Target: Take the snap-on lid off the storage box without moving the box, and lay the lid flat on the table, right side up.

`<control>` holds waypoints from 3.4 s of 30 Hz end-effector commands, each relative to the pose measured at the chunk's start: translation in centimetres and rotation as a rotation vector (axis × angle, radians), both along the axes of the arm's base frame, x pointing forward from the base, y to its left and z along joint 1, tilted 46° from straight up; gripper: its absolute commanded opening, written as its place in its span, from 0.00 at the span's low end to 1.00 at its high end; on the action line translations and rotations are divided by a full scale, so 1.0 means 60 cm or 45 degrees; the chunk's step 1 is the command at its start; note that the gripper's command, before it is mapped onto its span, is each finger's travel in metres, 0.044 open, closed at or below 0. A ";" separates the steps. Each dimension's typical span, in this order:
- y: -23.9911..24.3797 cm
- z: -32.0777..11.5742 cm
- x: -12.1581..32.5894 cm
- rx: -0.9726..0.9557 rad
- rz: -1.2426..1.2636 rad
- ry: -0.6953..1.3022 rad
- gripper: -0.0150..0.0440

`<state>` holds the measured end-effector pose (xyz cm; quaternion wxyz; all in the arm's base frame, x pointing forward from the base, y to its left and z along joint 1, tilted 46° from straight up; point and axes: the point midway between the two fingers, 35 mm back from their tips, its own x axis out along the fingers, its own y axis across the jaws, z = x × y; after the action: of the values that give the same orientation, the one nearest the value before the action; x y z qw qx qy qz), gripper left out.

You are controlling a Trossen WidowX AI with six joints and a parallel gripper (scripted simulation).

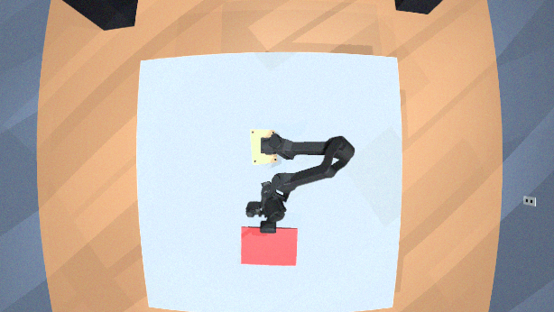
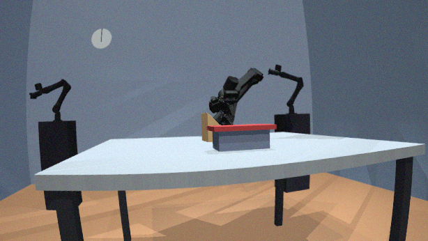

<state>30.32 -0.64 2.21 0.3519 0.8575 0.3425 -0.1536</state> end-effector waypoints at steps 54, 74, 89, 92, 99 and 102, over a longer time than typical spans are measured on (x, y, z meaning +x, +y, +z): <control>0.039 -0.035 0.057 0.002 -0.008 -0.014 0.25; 0.034 -0.030 0.056 0.002 -0.008 -0.014 0.25; 0.031 -0.027 0.056 0.001 -0.008 -0.014 0.25; 0.030 -0.026 0.056 0.001 -0.008 -0.014 0.25; 0.028 -0.024 0.056 0.001 -0.008 -0.014 0.25; 0.027 -0.024 0.056 0.001 -0.008 -0.014 0.25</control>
<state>33.67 1.17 0.64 0.3518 0.8596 0.3380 -0.1521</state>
